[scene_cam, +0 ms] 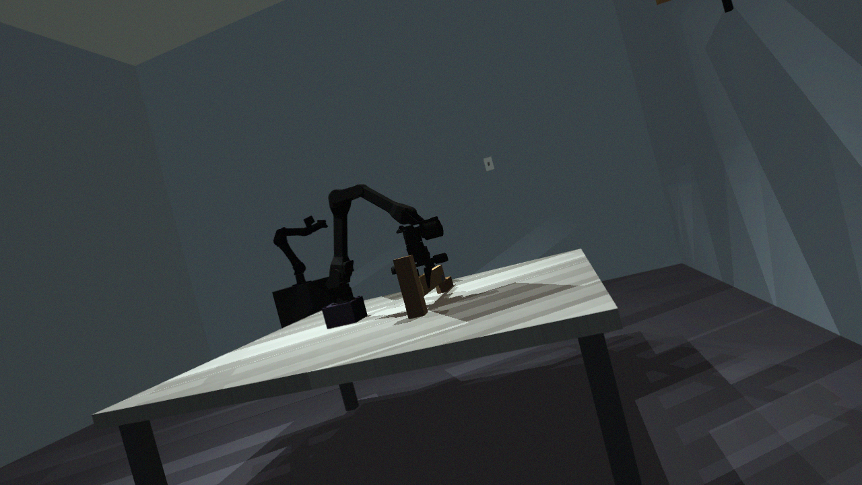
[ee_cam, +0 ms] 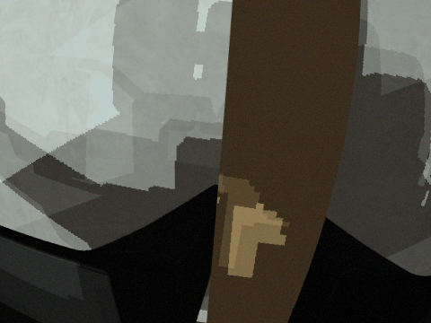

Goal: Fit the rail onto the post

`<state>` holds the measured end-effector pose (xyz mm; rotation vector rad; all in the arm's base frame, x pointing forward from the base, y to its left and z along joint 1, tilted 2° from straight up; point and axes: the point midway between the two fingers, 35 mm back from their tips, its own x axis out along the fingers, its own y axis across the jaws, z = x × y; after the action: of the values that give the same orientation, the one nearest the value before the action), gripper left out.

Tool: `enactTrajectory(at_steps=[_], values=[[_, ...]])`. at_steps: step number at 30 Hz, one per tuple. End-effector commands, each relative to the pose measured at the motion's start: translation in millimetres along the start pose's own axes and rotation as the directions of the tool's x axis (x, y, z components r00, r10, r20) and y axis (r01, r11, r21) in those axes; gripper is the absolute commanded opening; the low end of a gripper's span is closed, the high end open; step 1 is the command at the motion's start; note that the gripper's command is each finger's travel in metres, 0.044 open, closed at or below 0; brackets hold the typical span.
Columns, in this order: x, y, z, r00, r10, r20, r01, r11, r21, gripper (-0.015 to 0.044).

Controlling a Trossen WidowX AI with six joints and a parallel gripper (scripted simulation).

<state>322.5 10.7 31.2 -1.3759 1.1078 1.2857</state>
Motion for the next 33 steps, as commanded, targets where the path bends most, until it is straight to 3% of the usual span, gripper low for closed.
enactTrajectory(at_steps=[1, 33], values=[[-1.2, 0.1, -2.3, 1.000, -0.003, -0.002, 0.003, 1.000, 0.000, 0.0000], [-5.4, 0.8, -11.6, 1.000, -0.003, -0.003, 0.003, 1.000, 0.000, 0.0000]])
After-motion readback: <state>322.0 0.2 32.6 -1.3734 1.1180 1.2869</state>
